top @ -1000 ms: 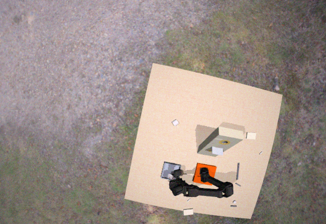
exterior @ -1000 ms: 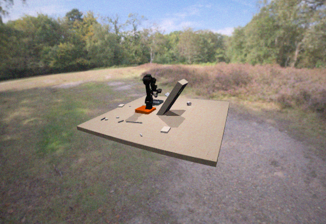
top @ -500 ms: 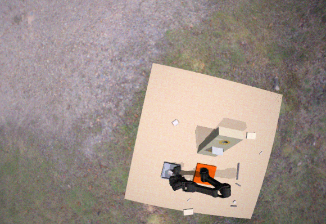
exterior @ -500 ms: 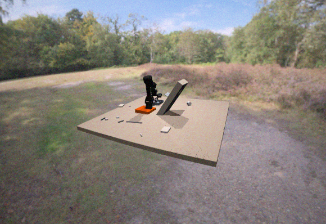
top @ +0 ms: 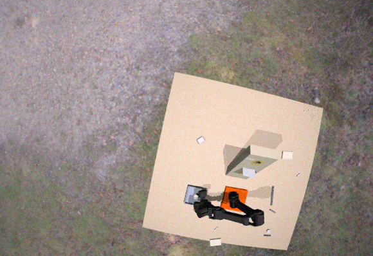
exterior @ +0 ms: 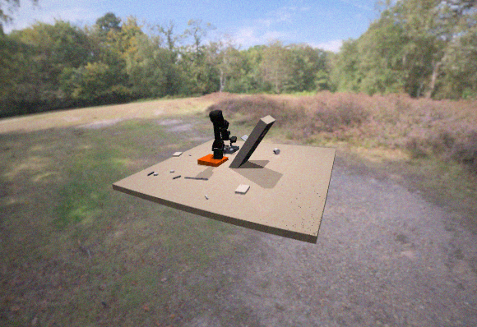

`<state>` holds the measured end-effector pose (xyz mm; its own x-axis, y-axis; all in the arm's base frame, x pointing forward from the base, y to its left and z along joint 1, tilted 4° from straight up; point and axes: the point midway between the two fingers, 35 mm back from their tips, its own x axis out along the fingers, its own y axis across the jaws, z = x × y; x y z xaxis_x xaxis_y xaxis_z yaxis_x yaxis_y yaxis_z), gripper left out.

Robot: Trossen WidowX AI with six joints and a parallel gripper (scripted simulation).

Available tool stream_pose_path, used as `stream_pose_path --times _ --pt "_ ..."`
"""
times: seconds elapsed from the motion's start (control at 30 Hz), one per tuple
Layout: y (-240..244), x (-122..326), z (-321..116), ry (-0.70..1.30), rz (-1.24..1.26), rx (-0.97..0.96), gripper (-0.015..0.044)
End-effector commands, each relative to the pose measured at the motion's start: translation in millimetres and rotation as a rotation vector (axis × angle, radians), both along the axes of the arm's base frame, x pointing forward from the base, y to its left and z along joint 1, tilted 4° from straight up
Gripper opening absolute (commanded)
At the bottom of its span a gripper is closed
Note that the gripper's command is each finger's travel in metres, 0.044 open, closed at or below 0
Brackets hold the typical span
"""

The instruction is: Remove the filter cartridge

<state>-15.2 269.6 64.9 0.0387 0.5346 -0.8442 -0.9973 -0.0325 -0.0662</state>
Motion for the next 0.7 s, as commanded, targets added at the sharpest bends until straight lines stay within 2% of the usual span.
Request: stream_pose_path --times 0.0,0.03,0.2,0.4,0.67 --pt "1 0 1 0.0 0.0 0.005 0.042" --pt "1 0 1 0.0 0.0 0.005 0.044" --pt "1 0 4 0.0 0.0 0.005 0.044" --pt "-3 -4 68 0.0 0.0 0.001 0.044" --pt "0 -5 58 0.002 0.008 0.002 0.044"
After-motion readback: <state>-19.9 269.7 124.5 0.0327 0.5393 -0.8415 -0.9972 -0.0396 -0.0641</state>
